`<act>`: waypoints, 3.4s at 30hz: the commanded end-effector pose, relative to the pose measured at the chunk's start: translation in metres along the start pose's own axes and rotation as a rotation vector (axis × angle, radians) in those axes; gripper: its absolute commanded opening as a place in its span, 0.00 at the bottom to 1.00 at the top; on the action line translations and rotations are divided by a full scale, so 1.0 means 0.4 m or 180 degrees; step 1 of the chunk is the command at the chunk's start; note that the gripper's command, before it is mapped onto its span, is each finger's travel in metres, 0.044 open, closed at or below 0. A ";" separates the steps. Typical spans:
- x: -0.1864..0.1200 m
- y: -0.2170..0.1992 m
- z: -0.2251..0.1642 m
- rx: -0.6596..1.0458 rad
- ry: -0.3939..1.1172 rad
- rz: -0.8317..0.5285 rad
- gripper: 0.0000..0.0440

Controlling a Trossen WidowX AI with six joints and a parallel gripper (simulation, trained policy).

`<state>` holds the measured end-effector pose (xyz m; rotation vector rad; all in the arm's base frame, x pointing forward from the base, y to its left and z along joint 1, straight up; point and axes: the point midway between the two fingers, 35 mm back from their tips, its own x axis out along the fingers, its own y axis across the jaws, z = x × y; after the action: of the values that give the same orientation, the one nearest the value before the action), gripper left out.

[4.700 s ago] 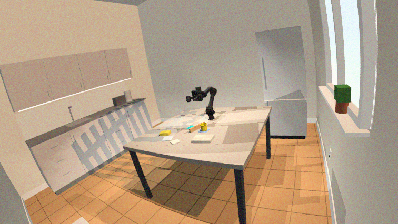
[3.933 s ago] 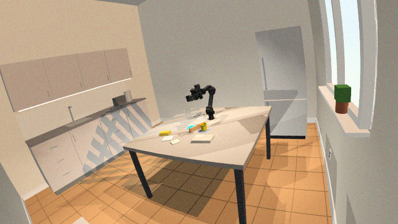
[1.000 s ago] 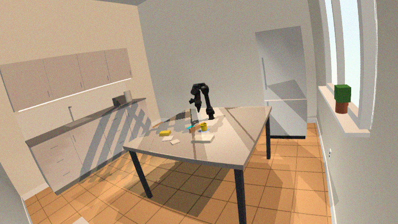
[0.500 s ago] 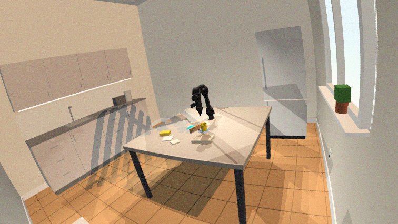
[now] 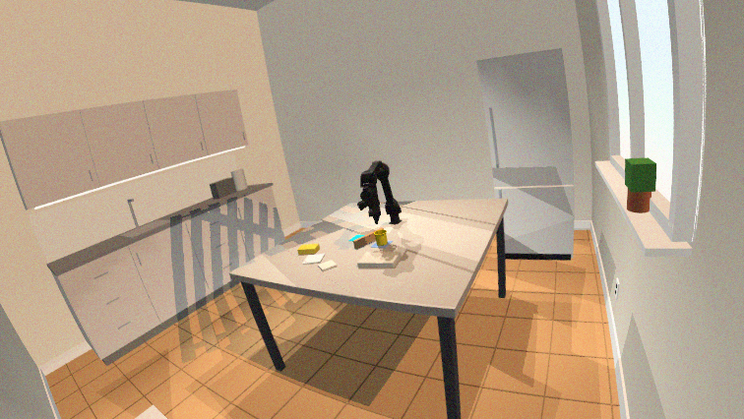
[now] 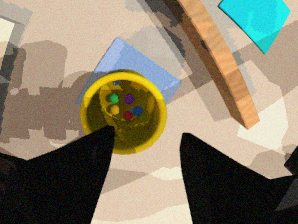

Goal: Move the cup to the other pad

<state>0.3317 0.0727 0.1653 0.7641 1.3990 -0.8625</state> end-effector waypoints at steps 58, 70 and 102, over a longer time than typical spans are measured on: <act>0.099 -0.100 0.041 0.0149 -0.0032 -0.0170 0.03; 0.044 -0.132 0.110 0.0510 -0.0118 0.0043 0.00; 0.075 -0.260 0.287 0.1258 -0.0364 0.0363 0.00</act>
<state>0.3018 -0.0743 0.1488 1.0596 1.0966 -1.0807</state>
